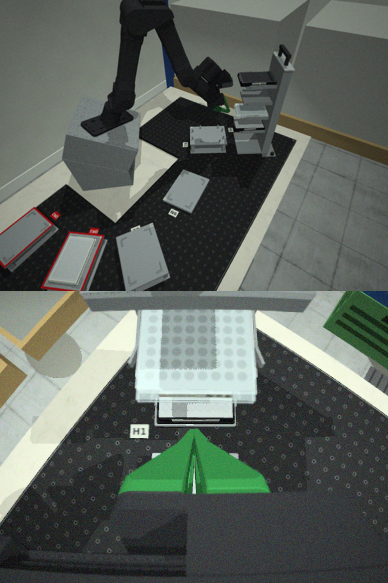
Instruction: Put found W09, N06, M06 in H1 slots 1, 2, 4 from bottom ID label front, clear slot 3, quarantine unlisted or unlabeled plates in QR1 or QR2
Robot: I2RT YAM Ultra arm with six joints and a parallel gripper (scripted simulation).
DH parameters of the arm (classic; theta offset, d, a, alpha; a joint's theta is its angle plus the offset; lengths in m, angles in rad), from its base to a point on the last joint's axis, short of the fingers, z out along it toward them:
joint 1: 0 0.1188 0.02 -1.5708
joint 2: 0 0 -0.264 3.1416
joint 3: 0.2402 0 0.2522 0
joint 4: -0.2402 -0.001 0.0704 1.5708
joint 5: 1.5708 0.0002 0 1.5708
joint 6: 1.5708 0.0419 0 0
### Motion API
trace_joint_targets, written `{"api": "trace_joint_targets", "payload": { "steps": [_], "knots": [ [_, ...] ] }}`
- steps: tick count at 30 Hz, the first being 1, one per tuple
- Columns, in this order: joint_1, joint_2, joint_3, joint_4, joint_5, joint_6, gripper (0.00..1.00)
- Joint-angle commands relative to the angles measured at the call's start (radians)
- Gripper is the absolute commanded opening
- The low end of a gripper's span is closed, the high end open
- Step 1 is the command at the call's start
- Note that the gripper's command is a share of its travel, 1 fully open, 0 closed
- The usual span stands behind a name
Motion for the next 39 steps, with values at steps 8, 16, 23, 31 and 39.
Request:
{"api": "trace_joint_targets", "payload": {
  "steps": [8, 16, 23, 31, 39],
  "knots": [
    [0.031, -0.066, -0.084, 0.046, 0.034, 0.014, 0.0],
    [0.045, -0.09, -0.122, 0.059, 0.048, 0.019, 0.0],
    [0.063, -0.117, -0.166, 0.073, 0.065, 0.025, 0.0],
    [0.08, -0.141, -0.204, 0.085, 0.081, 0.03, 0.0],
    [0.104, -0.173, -0.253, 0.098, 0.104, 0.038, 0.0]
  ]
}}
